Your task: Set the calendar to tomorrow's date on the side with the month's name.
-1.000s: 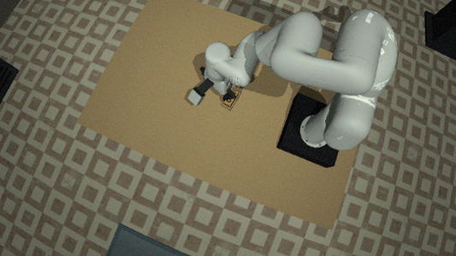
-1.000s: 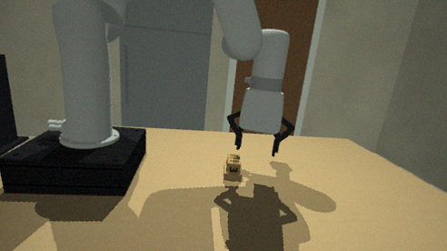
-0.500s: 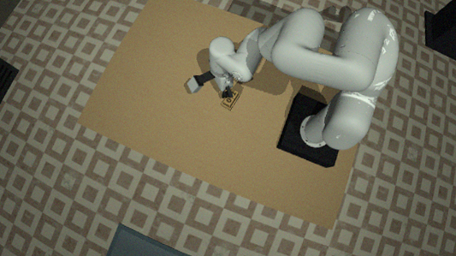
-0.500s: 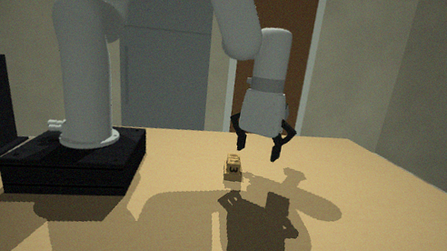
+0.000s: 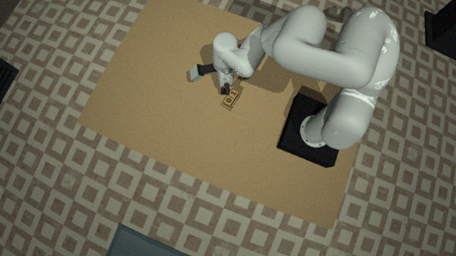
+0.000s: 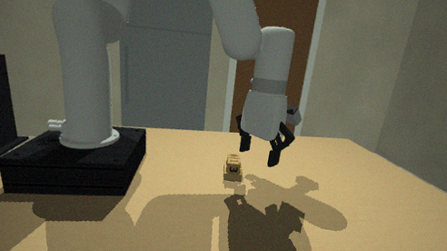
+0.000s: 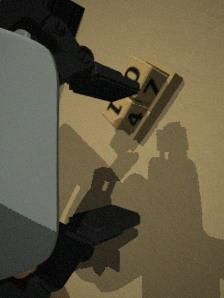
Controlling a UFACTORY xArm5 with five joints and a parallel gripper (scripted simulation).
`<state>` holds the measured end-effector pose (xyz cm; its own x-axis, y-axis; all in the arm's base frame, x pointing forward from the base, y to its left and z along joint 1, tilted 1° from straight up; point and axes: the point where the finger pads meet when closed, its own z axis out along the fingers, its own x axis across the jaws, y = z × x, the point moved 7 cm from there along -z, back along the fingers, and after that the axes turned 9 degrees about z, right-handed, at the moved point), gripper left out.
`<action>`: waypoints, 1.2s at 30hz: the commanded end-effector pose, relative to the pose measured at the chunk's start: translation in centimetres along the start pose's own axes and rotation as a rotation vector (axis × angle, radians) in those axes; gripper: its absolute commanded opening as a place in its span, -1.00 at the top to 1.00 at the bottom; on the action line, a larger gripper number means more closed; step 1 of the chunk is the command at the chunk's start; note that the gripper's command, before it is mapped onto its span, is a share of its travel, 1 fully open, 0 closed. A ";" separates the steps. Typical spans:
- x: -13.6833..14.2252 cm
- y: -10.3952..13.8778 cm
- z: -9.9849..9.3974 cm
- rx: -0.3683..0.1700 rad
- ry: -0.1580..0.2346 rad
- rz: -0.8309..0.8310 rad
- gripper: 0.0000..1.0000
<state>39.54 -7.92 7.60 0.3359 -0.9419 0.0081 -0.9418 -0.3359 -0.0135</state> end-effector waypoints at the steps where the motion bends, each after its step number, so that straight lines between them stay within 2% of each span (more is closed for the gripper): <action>1: 0.6 0.2 -0.1 0.003 0.002 0.056 -1.00; 36: 0.9 0.4 -0.1 0.003 0.002 0.056 -1.00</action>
